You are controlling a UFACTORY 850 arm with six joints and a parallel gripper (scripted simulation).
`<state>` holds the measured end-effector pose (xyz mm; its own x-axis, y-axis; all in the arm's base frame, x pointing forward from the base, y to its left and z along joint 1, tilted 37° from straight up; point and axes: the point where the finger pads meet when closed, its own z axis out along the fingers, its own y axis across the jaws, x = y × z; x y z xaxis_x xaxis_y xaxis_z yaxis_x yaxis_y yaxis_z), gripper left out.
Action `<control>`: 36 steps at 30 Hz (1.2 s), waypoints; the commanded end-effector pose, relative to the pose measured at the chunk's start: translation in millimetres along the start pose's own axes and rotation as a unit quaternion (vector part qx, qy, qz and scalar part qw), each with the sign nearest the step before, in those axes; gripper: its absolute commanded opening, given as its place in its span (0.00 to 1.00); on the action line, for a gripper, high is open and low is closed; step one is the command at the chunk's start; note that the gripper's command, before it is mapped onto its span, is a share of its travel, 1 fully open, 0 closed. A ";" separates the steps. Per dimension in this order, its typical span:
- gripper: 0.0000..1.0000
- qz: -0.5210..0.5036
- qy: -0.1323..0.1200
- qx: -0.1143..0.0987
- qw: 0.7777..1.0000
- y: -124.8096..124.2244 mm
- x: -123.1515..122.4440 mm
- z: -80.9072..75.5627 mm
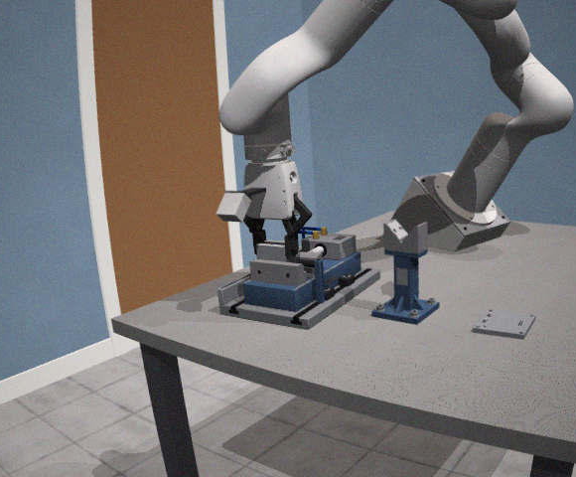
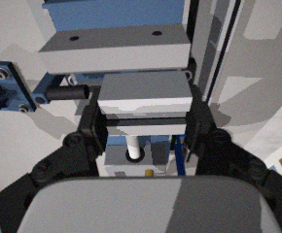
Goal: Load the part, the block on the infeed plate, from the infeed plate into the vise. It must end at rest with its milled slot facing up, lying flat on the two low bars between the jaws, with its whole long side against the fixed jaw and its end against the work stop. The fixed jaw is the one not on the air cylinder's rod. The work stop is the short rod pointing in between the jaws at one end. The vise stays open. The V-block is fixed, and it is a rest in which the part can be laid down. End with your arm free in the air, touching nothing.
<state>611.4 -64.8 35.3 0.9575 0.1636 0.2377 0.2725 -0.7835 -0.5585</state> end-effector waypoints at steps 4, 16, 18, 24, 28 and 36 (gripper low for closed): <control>0.00 0.000 0.001 -0.001 1.000 0.3 0.8 1.6; 0.00 0.000 0.001 -0.001 1.000 0.3 0.8 4.9; 0.00 0.000 0.001 -0.001 1.000 0.3 0.8 5.4; 0.00 0.000 0.001 -0.001 1.000 0.3 0.8 6.5; 0.00 0.000 0.001 -0.001 1.000 0.3 0.8 7.0; 0.00 0.000 0.001 -0.001 1.000 0.3 0.8 7.7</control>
<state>612.3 -59.7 28.6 0.9575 0.1636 0.2377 0.2725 -0.7835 -0.5584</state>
